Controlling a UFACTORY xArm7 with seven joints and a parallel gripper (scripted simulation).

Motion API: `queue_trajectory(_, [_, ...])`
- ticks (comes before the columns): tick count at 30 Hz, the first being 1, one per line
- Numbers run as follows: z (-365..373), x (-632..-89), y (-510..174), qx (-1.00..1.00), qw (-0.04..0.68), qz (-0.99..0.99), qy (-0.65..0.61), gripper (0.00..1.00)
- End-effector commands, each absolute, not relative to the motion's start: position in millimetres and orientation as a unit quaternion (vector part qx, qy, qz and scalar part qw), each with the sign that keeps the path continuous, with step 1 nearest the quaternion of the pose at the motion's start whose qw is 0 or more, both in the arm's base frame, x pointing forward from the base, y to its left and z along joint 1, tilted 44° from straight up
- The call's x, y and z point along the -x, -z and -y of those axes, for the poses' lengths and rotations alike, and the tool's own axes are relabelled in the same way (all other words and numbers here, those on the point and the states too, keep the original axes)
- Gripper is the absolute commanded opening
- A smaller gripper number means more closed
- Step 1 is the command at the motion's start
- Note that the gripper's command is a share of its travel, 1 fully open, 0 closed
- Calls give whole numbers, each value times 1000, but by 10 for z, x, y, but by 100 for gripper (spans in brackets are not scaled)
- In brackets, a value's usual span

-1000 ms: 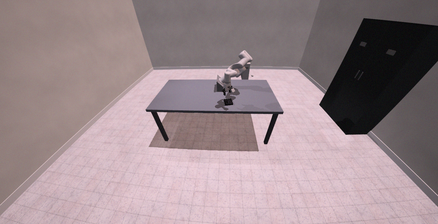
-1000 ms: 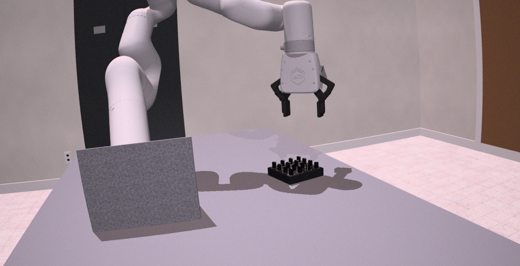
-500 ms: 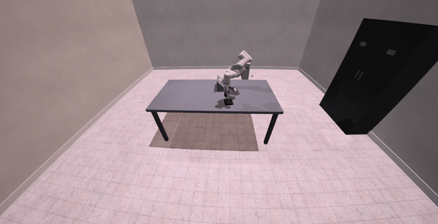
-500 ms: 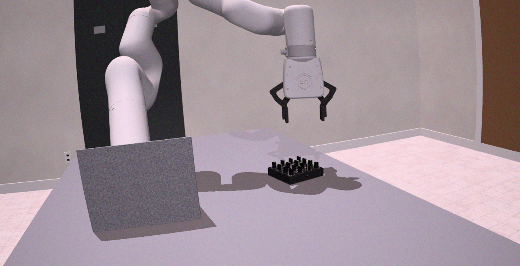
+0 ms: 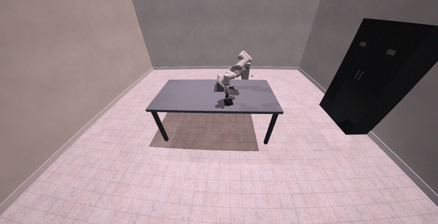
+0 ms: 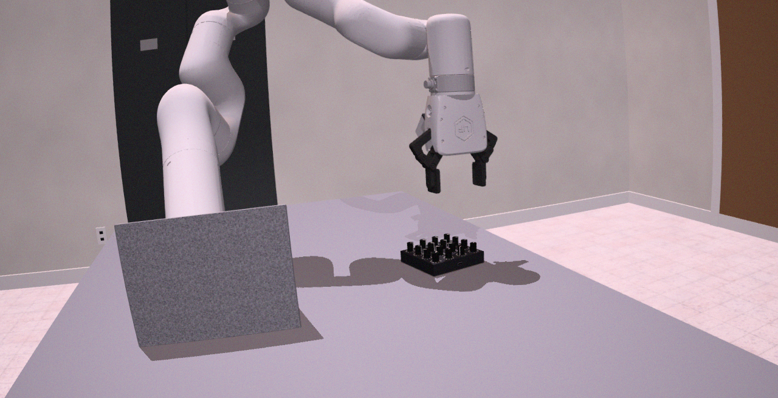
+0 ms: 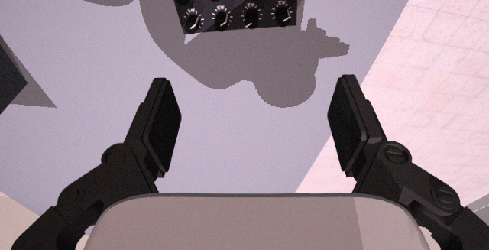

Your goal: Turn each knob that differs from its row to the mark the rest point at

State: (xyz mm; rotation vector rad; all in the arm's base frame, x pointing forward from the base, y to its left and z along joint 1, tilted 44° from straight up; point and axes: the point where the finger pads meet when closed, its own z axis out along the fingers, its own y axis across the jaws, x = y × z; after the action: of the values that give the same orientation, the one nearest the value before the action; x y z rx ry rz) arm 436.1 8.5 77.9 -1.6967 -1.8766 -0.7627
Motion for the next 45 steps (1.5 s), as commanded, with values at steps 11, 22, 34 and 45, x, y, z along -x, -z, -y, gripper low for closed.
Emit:
queue_trajectory(11, [-122, -4373, -680, 452, 174, 809, 332, 100])
queue_trajectory(22, [-165, -4373, -605, 313, 117, 872, 357, 100])
queue_trajectory(34, [-219, -4372, -523, 140, 46, 916, 374, 100])
queue_trajectory(45, [-263, -4371, -461, -4, -14, 926, 377, 100])
